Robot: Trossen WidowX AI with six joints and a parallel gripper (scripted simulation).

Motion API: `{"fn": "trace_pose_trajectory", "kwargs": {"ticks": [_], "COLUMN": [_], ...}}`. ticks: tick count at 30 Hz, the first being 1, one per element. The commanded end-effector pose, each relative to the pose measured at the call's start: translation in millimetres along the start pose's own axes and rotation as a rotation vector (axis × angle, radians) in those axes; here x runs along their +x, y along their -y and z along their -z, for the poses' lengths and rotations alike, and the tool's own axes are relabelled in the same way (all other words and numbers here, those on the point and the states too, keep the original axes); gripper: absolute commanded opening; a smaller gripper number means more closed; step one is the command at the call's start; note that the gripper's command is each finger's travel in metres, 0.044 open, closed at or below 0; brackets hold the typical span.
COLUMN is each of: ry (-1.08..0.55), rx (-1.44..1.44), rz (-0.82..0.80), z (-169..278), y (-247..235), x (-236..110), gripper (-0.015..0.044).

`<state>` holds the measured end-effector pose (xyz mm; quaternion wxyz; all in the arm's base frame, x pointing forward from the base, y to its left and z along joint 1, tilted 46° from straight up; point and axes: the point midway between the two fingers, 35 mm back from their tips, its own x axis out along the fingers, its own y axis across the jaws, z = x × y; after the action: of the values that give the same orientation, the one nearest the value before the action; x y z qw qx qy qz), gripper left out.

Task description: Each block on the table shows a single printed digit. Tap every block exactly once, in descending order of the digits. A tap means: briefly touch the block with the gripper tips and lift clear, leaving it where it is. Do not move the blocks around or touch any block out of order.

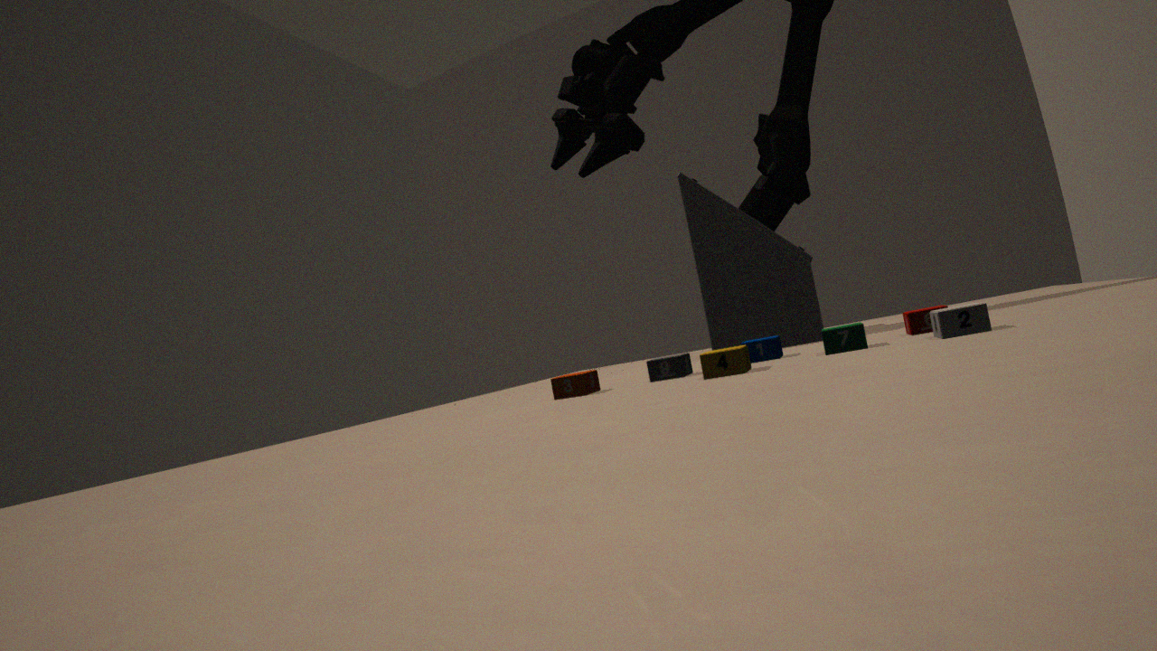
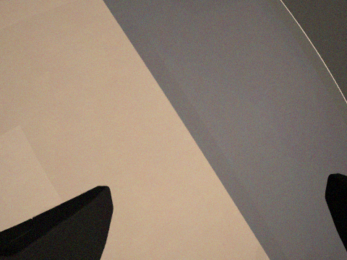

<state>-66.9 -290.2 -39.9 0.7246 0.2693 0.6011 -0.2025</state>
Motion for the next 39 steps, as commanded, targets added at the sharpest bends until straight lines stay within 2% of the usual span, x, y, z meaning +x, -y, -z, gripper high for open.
{"fn": "trace_pose_trajectory", "kwargs": {"ticks": [1,7,12,17,23,39], "ry": [0.002,-0.039,-0.116,-0.230,-0.389,-0.395], "rx": [-0.077,-0.203,-0.293,-0.369,-0.436,-0.438], "rz": [-0.104,-0.282,-0.423,-0.548,-0.653,-0.655], "z": [-47,-115,-153,-170,-165,-164], "y": [-24,-86,-153,-229,-313,-316], "x": [20,57,88,118,147,148], "gripper": [0.0400,0.0400,0.0400,0.0400,0.0400,0.0400]}}
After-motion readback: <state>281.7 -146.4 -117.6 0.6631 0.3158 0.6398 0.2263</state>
